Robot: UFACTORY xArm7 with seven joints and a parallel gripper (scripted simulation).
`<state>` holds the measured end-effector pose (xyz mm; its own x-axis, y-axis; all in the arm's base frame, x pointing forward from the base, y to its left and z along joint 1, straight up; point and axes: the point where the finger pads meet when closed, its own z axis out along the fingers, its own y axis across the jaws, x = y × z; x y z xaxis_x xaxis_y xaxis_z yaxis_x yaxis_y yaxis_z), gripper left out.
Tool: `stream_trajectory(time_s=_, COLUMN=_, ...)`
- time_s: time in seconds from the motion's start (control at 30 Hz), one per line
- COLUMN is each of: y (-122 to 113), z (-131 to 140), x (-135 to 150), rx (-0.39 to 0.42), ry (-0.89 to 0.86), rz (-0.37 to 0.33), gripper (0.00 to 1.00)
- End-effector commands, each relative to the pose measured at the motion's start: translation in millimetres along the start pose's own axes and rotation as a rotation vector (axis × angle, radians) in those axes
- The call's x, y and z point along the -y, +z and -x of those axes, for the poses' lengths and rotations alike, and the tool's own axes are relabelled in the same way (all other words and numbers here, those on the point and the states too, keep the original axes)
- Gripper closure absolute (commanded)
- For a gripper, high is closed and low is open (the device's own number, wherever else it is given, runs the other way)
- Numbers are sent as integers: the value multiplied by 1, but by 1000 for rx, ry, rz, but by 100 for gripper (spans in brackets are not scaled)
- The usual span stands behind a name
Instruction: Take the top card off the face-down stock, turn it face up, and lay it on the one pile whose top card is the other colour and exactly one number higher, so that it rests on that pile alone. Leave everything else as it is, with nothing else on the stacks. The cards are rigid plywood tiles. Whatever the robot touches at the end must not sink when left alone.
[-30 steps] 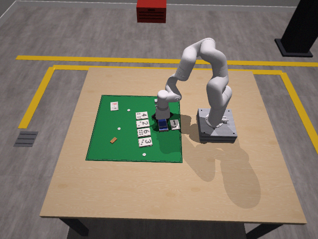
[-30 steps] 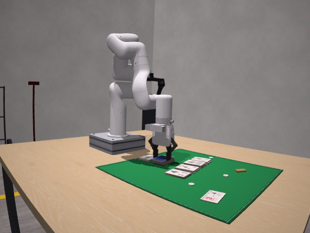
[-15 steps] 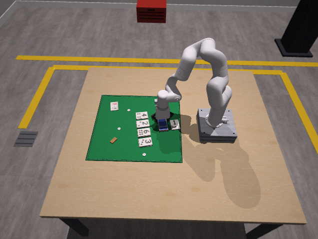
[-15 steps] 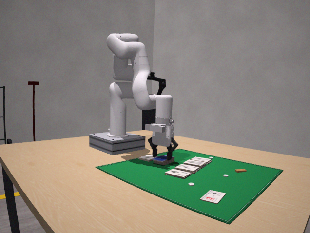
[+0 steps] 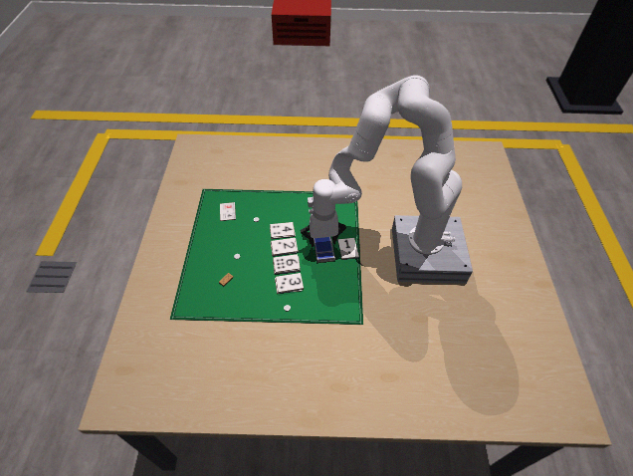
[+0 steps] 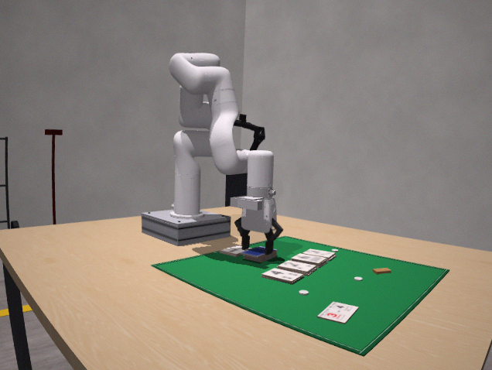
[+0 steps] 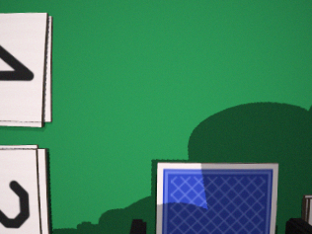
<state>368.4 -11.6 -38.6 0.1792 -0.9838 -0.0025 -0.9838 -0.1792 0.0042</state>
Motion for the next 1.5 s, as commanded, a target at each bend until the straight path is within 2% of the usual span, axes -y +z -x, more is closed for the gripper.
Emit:
stream_trajectory(time_s=0.0, y=-1, z=0, x=1, rx=-1, ry=0, rz=-3, gripper=13)
stream_trajectory(time_s=0.67, y=-2, z=-1, x=2, rx=-1, ry=0, rz=-4, gripper=13)
stream_trajectory(time_s=0.77, y=-6, z=-4, x=3, rx=-1, ry=1, rz=-6, gripper=13)
stream_trajectory(time_s=0.9, y=-52, z=-34, x=4, rx=-3, ry=3, rz=-8, gripper=13)
stream_trajectory(time_s=0.97, y=-62, z=-41, x=1, rx=-2, ry=0, rz=-3, gripper=13)
stream_trajectory(time_s=1.33, y=-62, z=-42, x=1, rx=36, ry=0, rz=-1, gripper=13)
stream_trajectory(time_s=1.47, y=-62, z=-43, x=1, rx=101, ry=0, rz=-2, gripper=13)
